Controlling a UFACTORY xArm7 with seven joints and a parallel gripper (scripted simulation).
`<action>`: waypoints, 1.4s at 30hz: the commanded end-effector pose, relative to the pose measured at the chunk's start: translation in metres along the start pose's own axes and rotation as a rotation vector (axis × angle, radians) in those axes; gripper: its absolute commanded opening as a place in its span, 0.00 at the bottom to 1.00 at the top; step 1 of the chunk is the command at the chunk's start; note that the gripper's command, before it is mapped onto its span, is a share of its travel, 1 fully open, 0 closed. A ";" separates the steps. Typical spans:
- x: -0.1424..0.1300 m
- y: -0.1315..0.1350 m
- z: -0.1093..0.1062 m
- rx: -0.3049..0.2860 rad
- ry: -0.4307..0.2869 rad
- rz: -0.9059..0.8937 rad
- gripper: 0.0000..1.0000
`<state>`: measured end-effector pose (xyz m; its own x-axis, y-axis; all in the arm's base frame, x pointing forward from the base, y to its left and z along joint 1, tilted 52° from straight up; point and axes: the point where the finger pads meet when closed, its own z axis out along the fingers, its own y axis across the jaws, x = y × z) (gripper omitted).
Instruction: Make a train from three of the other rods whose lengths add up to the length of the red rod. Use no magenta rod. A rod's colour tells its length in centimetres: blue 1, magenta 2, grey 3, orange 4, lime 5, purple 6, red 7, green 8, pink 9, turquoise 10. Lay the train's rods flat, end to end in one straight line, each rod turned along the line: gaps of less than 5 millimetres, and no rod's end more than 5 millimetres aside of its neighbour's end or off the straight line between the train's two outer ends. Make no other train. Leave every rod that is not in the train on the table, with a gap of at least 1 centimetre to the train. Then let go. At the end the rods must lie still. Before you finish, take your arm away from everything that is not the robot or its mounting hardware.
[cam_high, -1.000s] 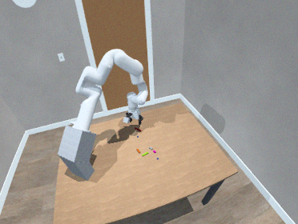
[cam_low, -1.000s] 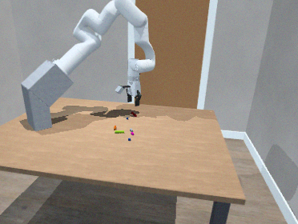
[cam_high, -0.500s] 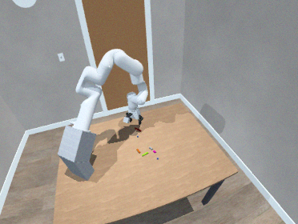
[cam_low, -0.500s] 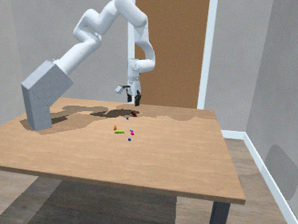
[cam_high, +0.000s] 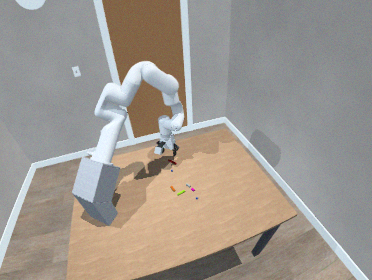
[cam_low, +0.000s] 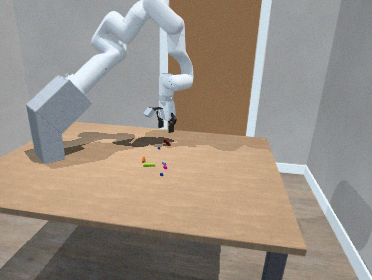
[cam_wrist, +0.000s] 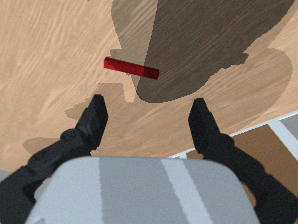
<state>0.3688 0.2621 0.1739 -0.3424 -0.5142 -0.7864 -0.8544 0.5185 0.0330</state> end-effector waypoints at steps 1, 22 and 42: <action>0.010 -0.002 -0.001 -0.004 0.001 -0.167 1.00; 0.051 -0.018 -0.006 -0.016 0.005 -0.968 1.00; 0.078 -0.043 -0.008 -0.007 0.000 -1.691 1.00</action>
<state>0.3736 0.1983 0.1184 0.8654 -0.5010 -0.0071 -0.3188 -0.5396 -0.7792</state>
